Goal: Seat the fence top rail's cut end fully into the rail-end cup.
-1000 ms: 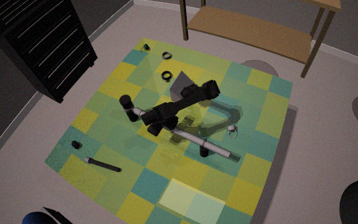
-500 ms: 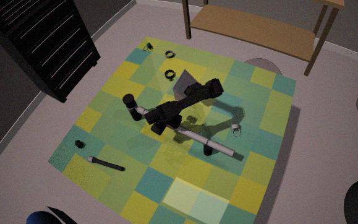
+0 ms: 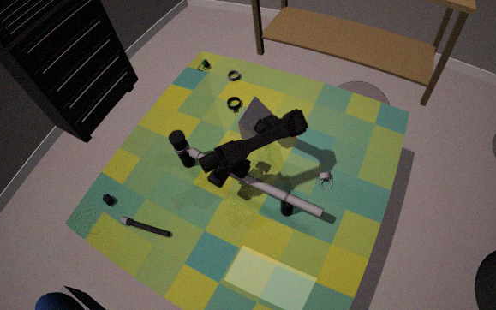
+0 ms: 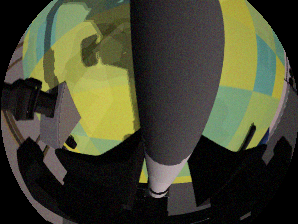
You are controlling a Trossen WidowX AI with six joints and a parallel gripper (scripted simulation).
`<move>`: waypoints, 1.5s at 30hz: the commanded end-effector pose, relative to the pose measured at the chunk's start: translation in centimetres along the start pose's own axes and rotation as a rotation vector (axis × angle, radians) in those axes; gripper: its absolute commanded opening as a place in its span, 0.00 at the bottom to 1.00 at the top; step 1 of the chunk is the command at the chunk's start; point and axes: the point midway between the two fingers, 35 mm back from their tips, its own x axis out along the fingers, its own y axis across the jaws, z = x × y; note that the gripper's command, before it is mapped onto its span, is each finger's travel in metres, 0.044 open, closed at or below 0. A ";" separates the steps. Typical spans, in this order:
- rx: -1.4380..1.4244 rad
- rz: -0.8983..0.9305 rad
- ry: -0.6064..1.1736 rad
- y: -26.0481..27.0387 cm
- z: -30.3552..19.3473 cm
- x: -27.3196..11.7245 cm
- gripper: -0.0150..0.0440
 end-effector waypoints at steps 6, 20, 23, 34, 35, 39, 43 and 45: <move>0.001 -0.006 0.011 0.0 -0.9 -0.3 0.25; 0.001 -0.006 0.011 0.1 -1.4 -0.3 0.25; 0.001 -0.006 0.011 0.1 -1.5 -0.3 0.25; 0.001 -0.006 0.012 0.1 -2.0 -0.3 0.25; 0.001 -0.006 0.012 0.1 -2.0 -0.3 0.25; 0.001 -0.006 0.012 0.1 -2.2 -0.3 0.25; 0.001 -0.006 0.012 0.1 -2.3 -0.3 0.25; 0.001 -0.006 0.012 0.1 -2.4 -0.3 0.25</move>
